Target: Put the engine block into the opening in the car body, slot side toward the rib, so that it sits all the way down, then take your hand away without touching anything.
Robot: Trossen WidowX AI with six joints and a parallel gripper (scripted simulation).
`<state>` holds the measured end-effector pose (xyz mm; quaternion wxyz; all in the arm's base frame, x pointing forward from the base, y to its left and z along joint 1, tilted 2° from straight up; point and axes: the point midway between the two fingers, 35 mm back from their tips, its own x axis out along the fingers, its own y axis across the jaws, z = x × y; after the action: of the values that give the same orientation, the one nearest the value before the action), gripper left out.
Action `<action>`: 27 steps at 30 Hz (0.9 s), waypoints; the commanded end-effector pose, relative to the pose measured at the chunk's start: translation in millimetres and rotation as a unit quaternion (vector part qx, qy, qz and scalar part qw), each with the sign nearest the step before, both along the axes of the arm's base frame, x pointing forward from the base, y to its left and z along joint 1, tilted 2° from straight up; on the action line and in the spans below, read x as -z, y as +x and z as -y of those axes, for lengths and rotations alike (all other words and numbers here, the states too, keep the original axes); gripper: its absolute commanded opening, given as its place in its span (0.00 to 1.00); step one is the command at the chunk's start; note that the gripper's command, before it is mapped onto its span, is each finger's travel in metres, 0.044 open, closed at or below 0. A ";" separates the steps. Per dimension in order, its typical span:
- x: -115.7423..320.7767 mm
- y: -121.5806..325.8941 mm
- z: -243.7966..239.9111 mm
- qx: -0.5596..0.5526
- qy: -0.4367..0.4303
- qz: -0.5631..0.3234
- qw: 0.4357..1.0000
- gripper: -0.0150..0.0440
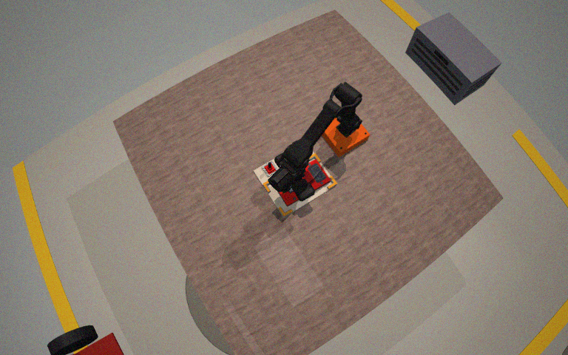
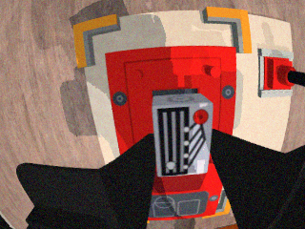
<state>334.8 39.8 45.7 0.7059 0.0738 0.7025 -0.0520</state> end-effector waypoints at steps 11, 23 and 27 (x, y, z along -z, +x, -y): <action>4.3 -1.4 -0.4 -0.001 0.001 -0.002 1.000 0.52; 6.6 -1.3 -0.5 0.003 0.001 -0.002 1.000 0.52; 7.4 -1.3 -0.5 0.004 0.001 -0.002 1.000 0.52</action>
<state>334.9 40.0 40.4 0.7059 0.0738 0.7026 -0.0520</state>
